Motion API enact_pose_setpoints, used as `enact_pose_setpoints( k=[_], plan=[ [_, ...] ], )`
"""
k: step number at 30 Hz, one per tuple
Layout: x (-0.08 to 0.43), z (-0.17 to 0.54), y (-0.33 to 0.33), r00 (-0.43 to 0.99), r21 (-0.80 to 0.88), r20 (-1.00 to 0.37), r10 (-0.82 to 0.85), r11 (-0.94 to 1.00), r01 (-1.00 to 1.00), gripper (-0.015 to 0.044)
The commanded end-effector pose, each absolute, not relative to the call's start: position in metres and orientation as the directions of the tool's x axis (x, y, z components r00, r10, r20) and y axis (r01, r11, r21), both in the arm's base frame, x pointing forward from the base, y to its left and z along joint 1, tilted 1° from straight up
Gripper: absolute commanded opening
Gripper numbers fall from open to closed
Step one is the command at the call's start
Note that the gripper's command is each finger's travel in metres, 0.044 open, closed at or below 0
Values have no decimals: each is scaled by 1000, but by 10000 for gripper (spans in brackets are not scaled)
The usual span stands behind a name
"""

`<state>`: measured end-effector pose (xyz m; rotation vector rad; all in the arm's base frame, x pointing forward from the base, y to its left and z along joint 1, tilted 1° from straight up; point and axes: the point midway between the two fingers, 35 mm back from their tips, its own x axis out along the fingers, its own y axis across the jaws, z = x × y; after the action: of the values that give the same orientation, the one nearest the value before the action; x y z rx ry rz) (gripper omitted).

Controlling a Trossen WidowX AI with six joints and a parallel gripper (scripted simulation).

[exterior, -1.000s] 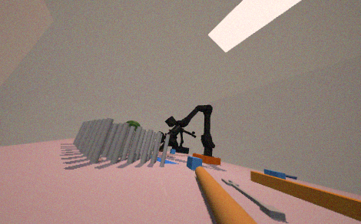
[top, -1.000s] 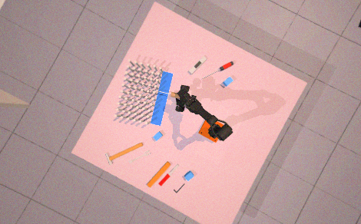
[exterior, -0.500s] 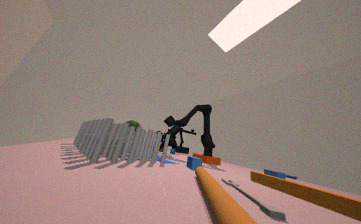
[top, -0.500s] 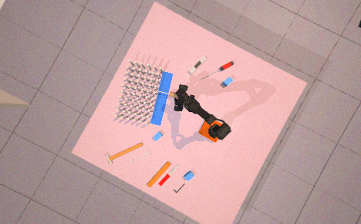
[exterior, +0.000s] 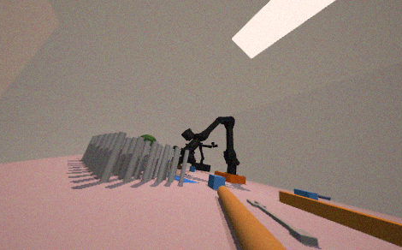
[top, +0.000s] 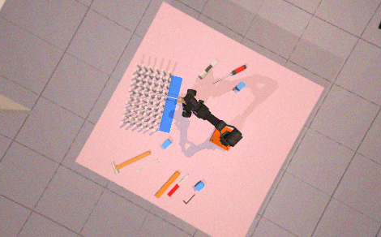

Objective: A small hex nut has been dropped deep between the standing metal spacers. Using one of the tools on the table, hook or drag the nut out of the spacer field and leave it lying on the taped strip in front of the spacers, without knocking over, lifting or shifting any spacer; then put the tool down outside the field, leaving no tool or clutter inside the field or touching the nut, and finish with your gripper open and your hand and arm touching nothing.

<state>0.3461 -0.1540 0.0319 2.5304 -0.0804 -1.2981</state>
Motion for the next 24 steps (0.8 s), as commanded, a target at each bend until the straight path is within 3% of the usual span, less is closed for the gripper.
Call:
enact_pose_setpoints(
  k=[1,24],
  plan=[
    [351,33,-155,593,287,-783,-186,-955,79,0],
    [362,33,-151,595,285,-783,-185,-955,78,0]
  ],
)
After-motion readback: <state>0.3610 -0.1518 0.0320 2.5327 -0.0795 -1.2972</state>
